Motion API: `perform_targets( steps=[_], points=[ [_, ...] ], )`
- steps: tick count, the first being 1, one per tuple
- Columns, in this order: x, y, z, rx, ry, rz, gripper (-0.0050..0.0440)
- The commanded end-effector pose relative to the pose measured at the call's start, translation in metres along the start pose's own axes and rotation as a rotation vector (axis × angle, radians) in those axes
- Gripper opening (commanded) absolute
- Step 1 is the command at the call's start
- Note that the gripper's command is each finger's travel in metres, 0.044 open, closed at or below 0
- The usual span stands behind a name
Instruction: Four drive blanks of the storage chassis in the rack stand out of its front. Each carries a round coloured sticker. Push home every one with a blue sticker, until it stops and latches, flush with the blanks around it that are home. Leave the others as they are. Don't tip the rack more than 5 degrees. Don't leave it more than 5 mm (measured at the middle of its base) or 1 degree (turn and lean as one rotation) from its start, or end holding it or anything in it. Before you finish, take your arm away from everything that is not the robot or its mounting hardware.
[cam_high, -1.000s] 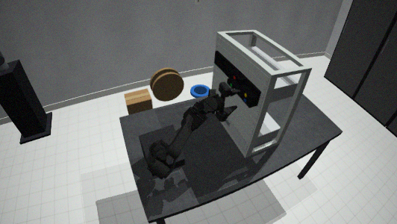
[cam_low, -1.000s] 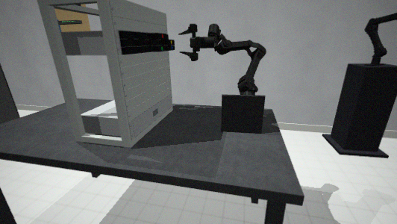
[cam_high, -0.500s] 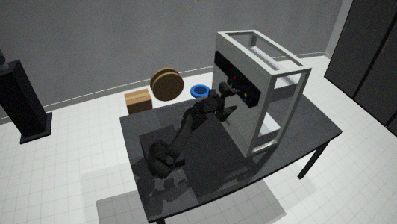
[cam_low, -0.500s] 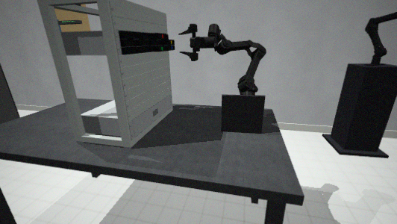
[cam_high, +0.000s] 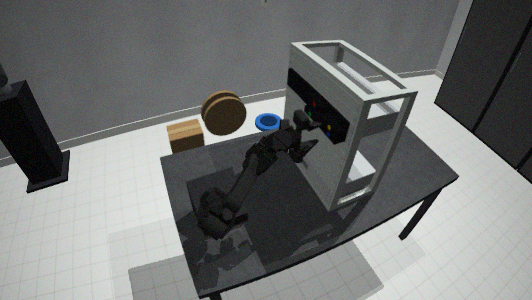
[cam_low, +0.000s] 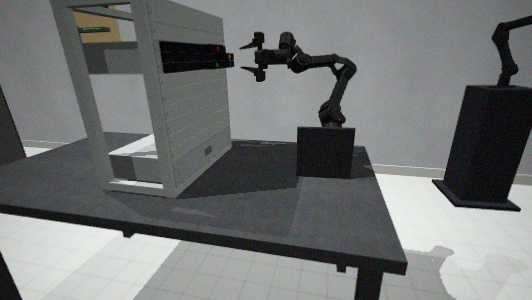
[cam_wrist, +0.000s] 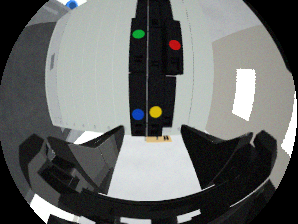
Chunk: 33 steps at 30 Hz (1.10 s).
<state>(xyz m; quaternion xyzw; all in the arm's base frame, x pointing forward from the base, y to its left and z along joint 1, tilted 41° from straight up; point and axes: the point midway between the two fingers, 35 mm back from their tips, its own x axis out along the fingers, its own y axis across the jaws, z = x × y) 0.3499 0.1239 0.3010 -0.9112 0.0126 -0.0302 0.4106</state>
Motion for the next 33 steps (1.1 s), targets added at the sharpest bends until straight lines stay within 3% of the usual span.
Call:
perform_targets(
  steps=[1, 33],
  points=[
    [0.0001, -0.0041, -0.0027, 0.011, 0.003, -0.009, 0.0],
    [-0.0004, 0.0007, 0.0, 0.011, 0.003, -0.009, 0.0]
  ],
)
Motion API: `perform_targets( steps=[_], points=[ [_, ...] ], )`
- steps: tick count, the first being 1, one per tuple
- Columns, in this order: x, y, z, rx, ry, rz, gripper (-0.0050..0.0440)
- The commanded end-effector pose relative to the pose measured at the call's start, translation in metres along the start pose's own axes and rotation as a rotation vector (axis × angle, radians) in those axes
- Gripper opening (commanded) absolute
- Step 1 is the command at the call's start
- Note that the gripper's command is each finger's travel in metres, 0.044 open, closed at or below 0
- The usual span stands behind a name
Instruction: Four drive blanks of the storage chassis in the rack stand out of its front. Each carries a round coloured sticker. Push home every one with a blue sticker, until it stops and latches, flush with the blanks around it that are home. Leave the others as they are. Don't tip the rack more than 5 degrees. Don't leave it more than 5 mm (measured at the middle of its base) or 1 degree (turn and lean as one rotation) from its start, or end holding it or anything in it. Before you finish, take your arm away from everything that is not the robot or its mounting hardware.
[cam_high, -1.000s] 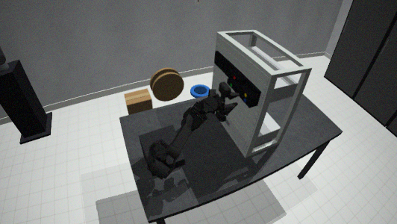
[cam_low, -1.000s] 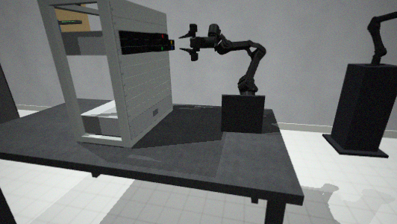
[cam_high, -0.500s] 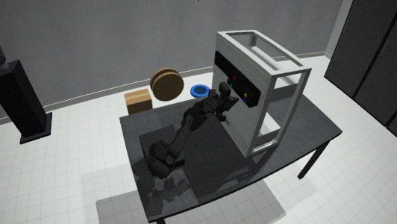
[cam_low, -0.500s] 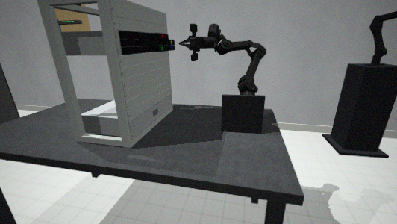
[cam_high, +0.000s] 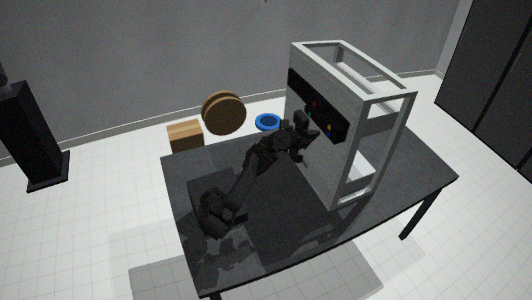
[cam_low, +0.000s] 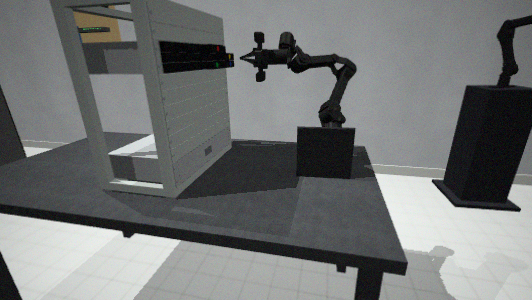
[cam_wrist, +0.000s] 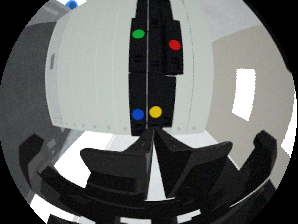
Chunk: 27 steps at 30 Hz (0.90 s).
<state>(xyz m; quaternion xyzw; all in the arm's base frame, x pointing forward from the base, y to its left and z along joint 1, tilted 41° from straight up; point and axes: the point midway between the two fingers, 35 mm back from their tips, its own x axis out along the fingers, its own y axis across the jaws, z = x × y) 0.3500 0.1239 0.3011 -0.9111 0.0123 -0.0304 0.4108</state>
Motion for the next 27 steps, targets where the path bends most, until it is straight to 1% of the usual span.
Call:
perform_targets(
  steps=[1, 4, 8, 10, 12, 14, 18, 27],
  points=[
    [-0.001, 0.005, 0.002, 0.011, 0.003, -0.009, 0.0],
    [-0.002, 0.017, 0.009, 0.011, 0.003, -0.009, 0.0],
    [-0.001, 0.019, 0.01, 0.011, 0.003, -0.009, 0.0],
    [0.006, 0.019, 0.01, 0.011, 0.003, -0.009, 0.0],
    [0.016, 0.019, 0.01, 0.011, 0.003, -0.009, 0.0],
    [0.016, 0.019, 0.01, 0.011, 0.003, -0.009, 0.0],
    [0.034, 0.019, 0.01, 0.011, 0.003, -0.009, 0.0],
    [0.035, 0.019, 0.01, 0.011, 0.003, -0.009, 0.0]
  ],
)
